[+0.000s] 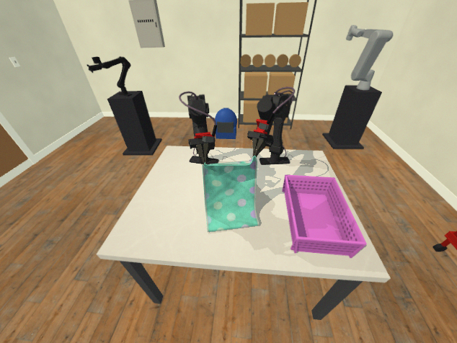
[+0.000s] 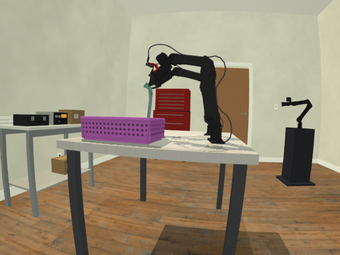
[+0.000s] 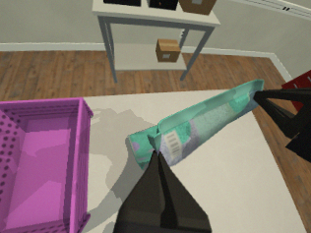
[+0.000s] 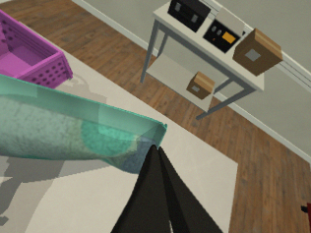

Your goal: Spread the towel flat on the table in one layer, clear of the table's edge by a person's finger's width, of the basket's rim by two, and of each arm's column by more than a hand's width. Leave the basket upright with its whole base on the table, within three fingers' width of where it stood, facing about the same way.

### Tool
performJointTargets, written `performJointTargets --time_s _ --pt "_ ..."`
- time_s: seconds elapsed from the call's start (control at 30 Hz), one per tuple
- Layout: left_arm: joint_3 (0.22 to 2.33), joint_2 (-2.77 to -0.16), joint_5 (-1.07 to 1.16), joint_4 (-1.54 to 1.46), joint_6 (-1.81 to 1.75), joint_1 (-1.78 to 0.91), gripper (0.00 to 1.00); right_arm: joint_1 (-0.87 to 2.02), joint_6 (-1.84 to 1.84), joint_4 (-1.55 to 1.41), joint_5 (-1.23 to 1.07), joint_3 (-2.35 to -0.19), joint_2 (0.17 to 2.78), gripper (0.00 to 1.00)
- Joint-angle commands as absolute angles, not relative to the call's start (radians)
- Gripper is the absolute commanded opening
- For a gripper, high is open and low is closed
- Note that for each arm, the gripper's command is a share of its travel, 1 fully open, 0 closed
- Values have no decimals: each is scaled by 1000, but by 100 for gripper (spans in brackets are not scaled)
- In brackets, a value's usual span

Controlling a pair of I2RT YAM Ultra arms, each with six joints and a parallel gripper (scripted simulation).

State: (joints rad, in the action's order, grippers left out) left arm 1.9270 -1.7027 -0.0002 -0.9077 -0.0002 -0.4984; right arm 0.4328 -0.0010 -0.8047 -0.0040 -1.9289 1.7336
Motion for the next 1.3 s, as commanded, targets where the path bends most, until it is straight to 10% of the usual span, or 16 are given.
performJointTargets --time_s 0.0,1.27 --pt "1970 -1713 -6 -1047 -4 -523 0 421 -4 -950 3 -1946 1704 0" --pt "955 -1261 -6 -639 -4 -846 0 393 -8 -696 7 -866 1120 0"
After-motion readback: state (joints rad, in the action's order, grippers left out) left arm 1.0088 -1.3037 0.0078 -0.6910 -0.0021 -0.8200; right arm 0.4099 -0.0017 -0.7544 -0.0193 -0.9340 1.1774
